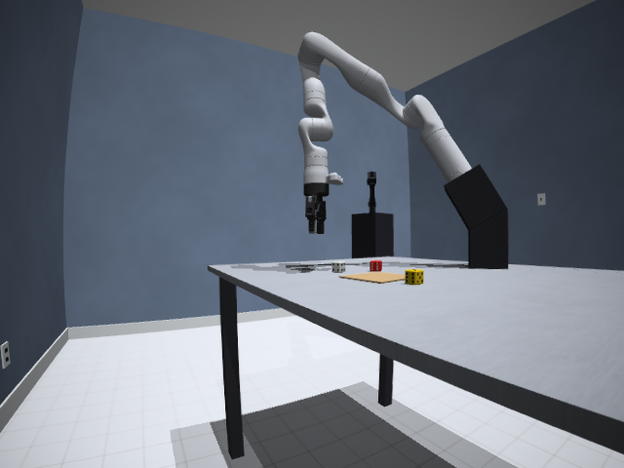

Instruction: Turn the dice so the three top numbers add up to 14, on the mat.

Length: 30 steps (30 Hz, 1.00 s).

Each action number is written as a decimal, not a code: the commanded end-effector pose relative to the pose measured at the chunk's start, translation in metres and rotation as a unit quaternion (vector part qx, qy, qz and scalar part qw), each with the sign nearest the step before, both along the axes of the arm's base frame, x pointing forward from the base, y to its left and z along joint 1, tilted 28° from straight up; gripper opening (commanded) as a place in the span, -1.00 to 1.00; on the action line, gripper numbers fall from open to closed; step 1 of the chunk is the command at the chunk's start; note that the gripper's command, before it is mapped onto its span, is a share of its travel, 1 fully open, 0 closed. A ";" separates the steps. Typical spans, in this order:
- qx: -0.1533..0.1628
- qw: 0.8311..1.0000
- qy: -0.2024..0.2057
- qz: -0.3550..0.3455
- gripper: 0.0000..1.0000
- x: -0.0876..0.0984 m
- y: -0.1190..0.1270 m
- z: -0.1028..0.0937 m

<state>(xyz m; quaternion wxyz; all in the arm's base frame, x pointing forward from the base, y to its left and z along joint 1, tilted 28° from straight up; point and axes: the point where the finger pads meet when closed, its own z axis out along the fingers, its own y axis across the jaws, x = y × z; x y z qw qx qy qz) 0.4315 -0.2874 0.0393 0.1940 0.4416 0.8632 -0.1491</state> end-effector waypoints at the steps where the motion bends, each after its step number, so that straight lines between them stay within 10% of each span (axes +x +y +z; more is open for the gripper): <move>1: -0.001 1.000 0.001 0.004 1.00 0.003 0.001 -0.007; 30: -0.001 1.000 0.001 0.004 1.00 0.014 -0.018 -0.048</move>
